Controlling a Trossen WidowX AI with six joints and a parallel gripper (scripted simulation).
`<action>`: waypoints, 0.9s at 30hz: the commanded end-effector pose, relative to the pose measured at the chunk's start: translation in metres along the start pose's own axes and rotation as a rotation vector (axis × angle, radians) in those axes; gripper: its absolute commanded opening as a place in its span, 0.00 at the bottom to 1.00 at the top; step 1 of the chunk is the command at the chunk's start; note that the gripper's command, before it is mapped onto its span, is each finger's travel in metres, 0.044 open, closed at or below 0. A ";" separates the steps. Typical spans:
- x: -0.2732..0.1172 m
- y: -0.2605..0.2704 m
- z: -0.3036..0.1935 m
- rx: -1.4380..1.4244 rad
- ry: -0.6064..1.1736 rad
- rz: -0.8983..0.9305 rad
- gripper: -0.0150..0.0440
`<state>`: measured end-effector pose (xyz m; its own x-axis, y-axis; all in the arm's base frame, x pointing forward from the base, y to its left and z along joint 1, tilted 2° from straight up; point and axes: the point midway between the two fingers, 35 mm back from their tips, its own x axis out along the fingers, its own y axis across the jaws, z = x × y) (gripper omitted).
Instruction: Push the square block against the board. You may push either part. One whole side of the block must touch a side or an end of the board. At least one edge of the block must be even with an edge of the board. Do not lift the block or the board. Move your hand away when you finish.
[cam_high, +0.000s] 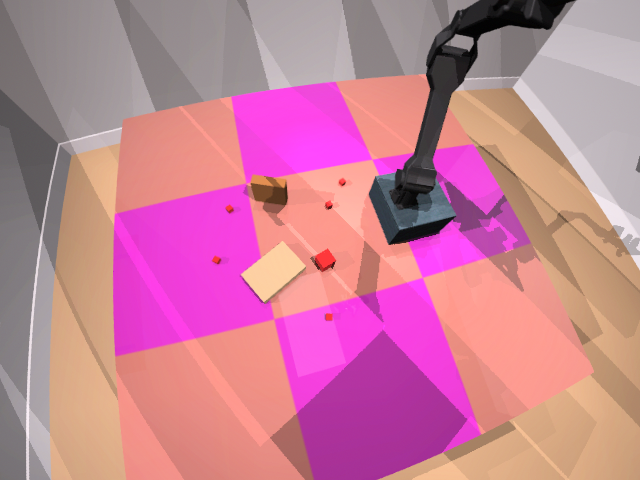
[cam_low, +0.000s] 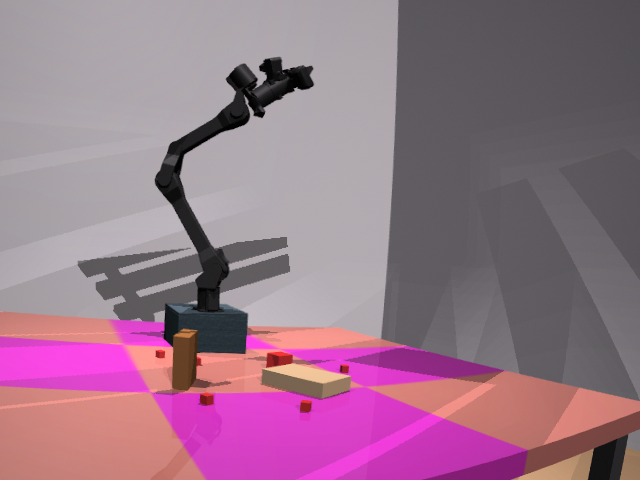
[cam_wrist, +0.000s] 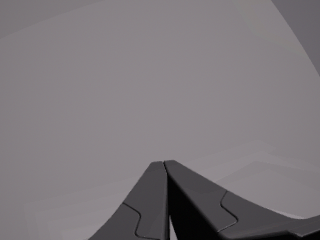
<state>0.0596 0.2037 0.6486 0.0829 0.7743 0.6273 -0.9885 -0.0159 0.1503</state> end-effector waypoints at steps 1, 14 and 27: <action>0.006 -0.031 -0.019 0.024 0.052 -0.097 0.25; -0.001 -0.124 -0.055 0.035 0.159 -0.394 0.25; -0.043 -0.223 -0.088 0.150 0.238 -0.722 0.25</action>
<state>0.2415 0.2341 0.5404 0.5988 0.7700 0.2204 -0.7385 0.4243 0.5241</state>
